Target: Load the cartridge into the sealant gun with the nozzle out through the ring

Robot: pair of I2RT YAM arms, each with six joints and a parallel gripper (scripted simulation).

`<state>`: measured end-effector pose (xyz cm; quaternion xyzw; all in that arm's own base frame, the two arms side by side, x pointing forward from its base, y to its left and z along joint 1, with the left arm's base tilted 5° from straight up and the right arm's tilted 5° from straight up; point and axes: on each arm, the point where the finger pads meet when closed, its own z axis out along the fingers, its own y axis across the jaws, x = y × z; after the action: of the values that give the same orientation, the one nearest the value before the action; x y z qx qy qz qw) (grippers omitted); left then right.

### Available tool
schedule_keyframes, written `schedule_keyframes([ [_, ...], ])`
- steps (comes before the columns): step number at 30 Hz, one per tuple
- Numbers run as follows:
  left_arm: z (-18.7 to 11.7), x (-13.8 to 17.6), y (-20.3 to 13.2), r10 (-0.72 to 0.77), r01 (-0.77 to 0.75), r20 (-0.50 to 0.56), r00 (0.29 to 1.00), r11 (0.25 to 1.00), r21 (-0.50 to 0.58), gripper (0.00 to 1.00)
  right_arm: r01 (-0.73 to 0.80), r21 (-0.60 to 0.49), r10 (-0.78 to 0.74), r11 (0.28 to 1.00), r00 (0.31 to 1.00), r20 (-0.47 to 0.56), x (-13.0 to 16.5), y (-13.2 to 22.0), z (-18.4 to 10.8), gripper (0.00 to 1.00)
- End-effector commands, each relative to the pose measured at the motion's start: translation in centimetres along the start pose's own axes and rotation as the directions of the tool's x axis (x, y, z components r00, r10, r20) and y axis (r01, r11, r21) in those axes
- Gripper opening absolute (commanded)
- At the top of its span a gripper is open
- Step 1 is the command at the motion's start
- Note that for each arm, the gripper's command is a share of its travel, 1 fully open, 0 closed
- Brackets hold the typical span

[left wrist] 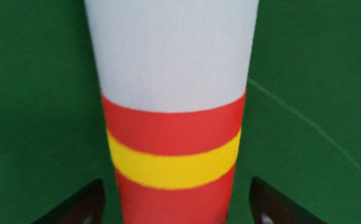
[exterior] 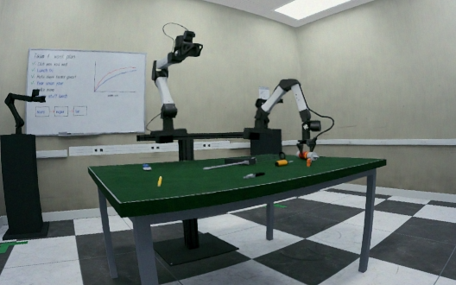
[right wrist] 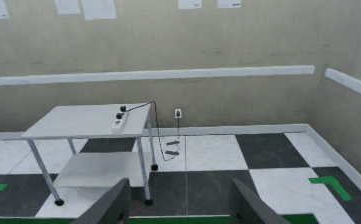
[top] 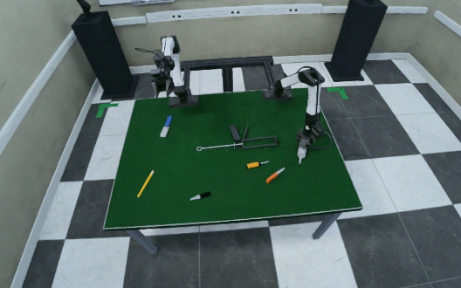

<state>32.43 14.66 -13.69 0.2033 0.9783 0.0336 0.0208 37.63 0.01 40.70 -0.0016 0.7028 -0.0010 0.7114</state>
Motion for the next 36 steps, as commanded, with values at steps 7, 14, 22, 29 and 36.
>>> schedule_keyframes([
  [7, -0.7, -1.5, 1.1, 0.005, -0.003, 0.052, 0.999, 0.999, -0.038, 0.01, -0.005, -0.005, 0.005, 1.000, 1.000, 0.002, -0.3, 0.2, -0.1, 0.51],
  [14, -1.5, -2.0, 1.5, 0.006, -0.002, 0.068, 0.998, 0.999, -0.053, 0.01, -0.005, -0.005, 0.005, 1.000, 1.000, 0.002, -0.3, 0.2, -0.1, 0.51],
  [22, -1.6, -2.2, 1.6, 0.007, -0.003, 0.073, 0.997, 0.998, -0.056, 0.01, -0.004, -0.005, 0.004, 1.000, 1.000, 0.002, -0.3, 0.2, -0.1, 0.51],
  [29, -1.7, -2.3, 1.6, 0.007, -0.003, 0.075, 0.997, 0.998, -0.057, 0.01, -0.004, -0.005, 0.004, 1.000, 1.000, 0.002, -0.3, 0.2, -0.1, 0.51],
  [36, -2.3, -1.0, 0.4, 0.002, -0.001, 0.037, 0.999, 1.000, -0.017, 0.01, -0.004, -0.005, 0.004, 1.000, 1.000, 0.002, -0.3, 0.2, -0.1, 0.51],
])
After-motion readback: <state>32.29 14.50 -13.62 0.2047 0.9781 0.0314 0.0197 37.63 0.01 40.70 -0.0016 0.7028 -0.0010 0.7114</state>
